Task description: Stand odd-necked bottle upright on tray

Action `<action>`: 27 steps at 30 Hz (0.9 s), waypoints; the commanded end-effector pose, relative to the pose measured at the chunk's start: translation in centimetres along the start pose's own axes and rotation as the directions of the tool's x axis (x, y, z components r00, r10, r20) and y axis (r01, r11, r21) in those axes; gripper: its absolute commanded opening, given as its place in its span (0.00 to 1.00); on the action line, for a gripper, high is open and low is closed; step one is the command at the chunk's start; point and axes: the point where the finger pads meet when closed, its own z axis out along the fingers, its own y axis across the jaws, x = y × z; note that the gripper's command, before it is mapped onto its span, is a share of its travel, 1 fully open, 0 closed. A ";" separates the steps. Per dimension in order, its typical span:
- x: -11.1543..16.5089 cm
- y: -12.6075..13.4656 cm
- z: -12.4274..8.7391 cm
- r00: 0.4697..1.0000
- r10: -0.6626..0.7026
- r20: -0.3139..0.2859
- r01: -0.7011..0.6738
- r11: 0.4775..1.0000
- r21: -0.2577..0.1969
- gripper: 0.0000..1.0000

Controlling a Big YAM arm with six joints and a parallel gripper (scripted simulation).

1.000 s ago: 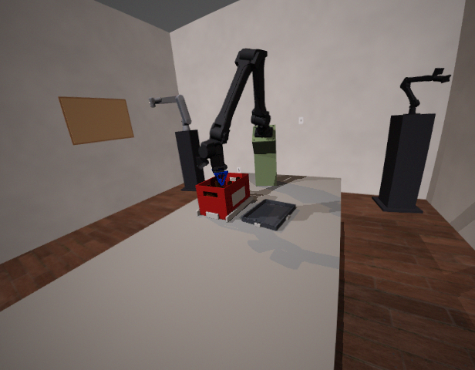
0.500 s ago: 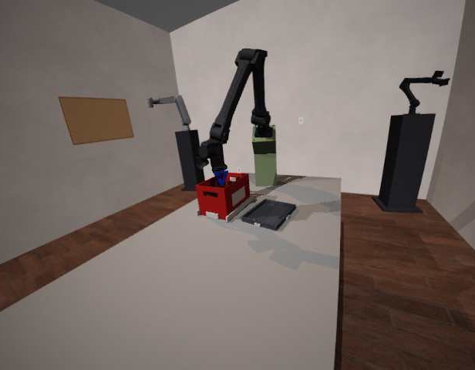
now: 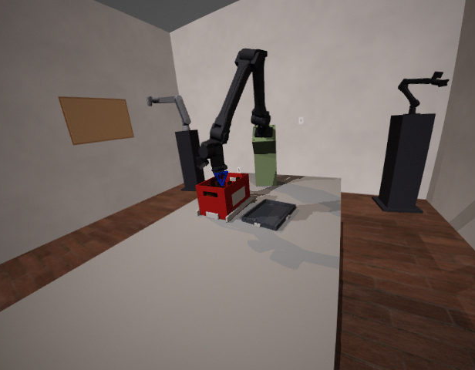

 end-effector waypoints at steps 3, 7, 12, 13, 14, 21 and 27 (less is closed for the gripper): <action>1.0 -0.3 1.3 1.000 0.008 -0.017 -0.008 1.000 0.007 0.61; 0.8 -0.4 1.7 1.000 0.011 -0.015 -0.011 1.000 0.008 0.61; 0.7 0.0 2.2 1.000 0.006 -0.012 -0.006 1.000 0.002 0.61; 0.7 0.0 2.2 1.000 0.006 -0.012 -0.006 1.000 0.002 0.61; 0.7 0.0 2.2 1.000 0.006 -0.012 -0.006 1.000 0.002 0.61; -0.2 0.9 2.8 1.000 0.000 0.004 0.000 1.000 -0.011 0.61; -0.3 0.8 3.4 1.000 0.002 0.006 -0.002 1.000 -0.011 0.61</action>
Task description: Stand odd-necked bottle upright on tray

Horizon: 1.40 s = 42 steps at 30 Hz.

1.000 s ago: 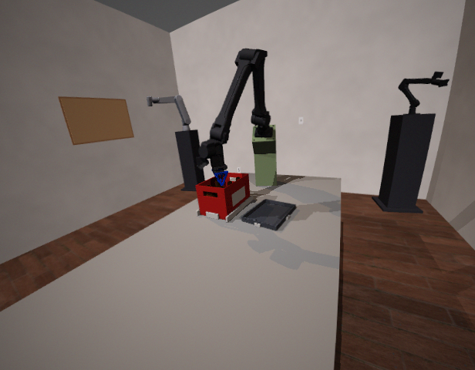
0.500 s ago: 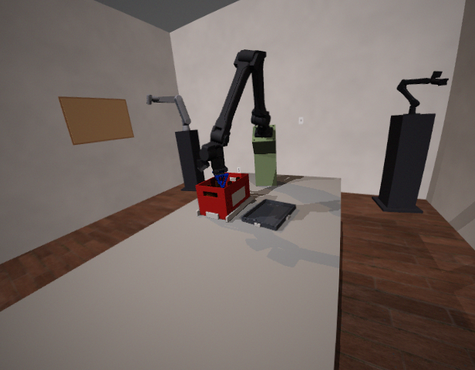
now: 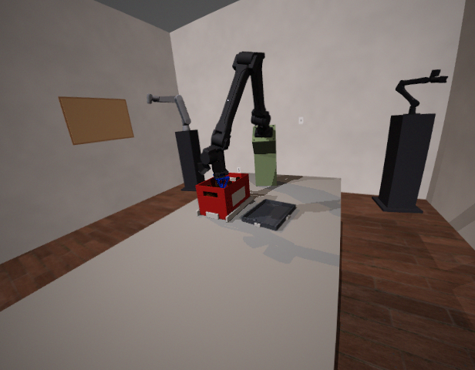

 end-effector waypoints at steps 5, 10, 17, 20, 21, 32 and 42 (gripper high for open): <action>-0.9 1.0 0.8 1.000 0.007 0.011 -0.007 1.000 -0.011 0.61; -0.8 1.3 1.3 1.000 0.000 0.012 0.000 1.000 -0.017 0.61; -0.6 1.4 1.5 1.000 0.000 0.008 0.000 1.000 -0.016 0.61; -0.6 1.3 1.6 1.000 0.000 0.007 0.000 1.000 -0.016 0.61; -0.6 1.3 1.6 1.000 0.000 0.007 0.000 1.000 -0.016 0.61; -0.6 1.3 1.6 1.000 -0.002 0.007 0.002 1.000 -0.015 0.61; -0.6 1.3 1.6 1.000 -0.002 0.007 0.002 1.000 -0.015 0.61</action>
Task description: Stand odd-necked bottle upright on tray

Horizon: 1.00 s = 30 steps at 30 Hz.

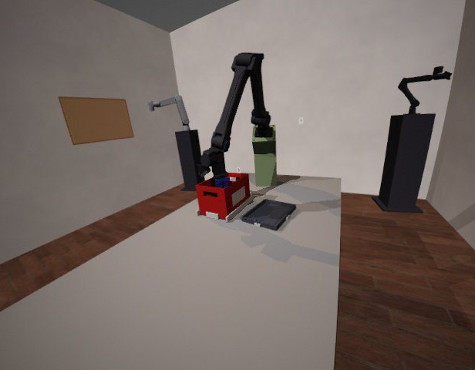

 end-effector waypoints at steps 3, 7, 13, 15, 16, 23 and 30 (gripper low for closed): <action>-0.4 1.3 0.6 1.000 -0.006 0.005 0.006 1.000 -0.016 0.61; -0.4 1.3 0.6 1.000 -0.006 0.005 0.006 1.000 -0.016 0.61; -0.4 1.3 0.6 1.000 -0.006 0.005 0.006 1.000 -0.016 0.61; -0.4 1.3 0.6 1.000 -0.006 0.005 0.006 1.000 -0.016 0.61; -0.4 1.3 0.6 1.000 -0.006 0.005 0.006 1.000 -0.016 0.61; -0.6 0.9 0.5 1.000 -0.001 0.007 0.001 1.000 -0.011 0.00; -0.5 0.8 0.5 1.000 0.000 0.005 0.000 1.000 -0.010 0.00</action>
